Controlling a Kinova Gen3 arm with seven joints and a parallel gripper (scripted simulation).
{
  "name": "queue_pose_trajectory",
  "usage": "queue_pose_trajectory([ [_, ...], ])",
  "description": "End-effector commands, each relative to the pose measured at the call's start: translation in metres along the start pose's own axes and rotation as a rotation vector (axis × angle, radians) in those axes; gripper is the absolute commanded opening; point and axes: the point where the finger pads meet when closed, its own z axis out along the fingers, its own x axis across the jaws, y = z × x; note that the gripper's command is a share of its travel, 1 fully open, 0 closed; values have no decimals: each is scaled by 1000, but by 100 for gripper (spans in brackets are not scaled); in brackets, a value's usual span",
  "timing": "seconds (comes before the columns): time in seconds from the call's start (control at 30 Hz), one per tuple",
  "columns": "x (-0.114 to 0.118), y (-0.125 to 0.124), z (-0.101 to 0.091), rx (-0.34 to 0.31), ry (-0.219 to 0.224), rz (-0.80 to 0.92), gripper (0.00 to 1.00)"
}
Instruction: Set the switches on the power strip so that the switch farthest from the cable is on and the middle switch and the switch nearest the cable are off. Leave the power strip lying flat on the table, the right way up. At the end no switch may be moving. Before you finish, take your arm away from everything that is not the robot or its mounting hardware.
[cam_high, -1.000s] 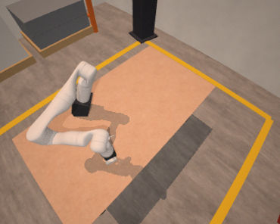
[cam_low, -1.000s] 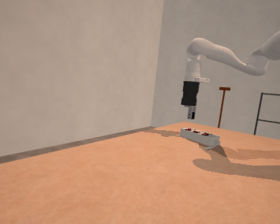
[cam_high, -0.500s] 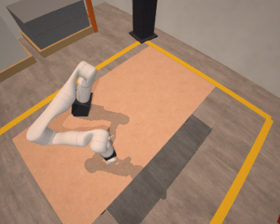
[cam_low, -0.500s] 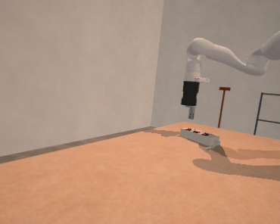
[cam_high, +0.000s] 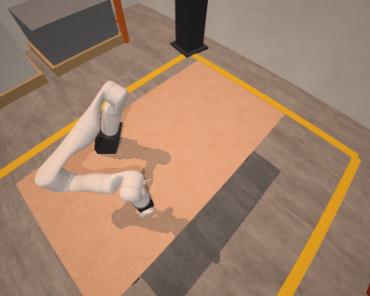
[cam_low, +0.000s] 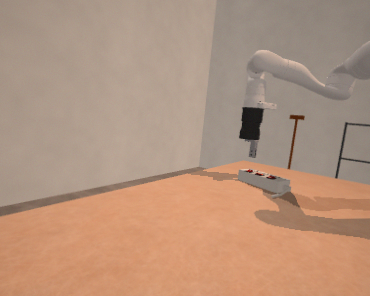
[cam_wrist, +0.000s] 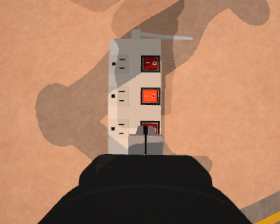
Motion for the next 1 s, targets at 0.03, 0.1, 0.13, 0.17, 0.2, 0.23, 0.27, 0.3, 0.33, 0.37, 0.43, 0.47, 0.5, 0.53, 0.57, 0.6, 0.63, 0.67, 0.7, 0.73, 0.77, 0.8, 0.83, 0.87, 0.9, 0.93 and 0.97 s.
queue_pose_trajectory([
  [0.03,0,1,-1,-2,-1,0,0],
  [0.1,0,1,0,-2,-1,0,0],
  [0.13,0,1,0,-2,-1,0,0],
  [0.17,0,0,0,-2,-1,0,0],
  [0.2,0,0,1,-2,-1,0,0],
  [0.23,0,0,1,-2,-1,0,0],
  [0.27,0,0,1,-2,-1,0,0],
  [0.3,0,0,1,-2,-1,0,0],
  [0.33,0,0,2,-2,-1,0,0],
  [0.37,0,0,2,-2,-1,0,0],
  [0.43,0,0,4,-2,-1,0,0],
  [0.47,0,0,4,-2,-1,0,0],
  [0.5,0,0,5,-2,-1,0,0],
  [0.53,0,0,6,-2,-1,0,0],
  [0.57,0,0,7,-2,-1,0,0],
  [0.6,0,0,8,-2,-1,0,0],
  [0.63,0,0,9,-2,-1,0,0],
  [0.67,0,0,11,-2,-1,0,0],
  [0.7,0,0,12,-2,-1,0,0],
  [0.73,0,0,13,-2,-1,0,0],
  [0.77,0,0,14,-2,-1,0,0],
  [0.8,0,0,14,-2,-1,0,0],
  [0.83,0,0,14,-2,-1,0,0],
  [0.87,0,0,16,-2,-1,0,0],
  [0.9,0,0,17,-2,-1,0,0],
  [0.93,0,0,18,-2,-1,0,0],
  [0.97,0,0,20,-2,-1,0,0],
])
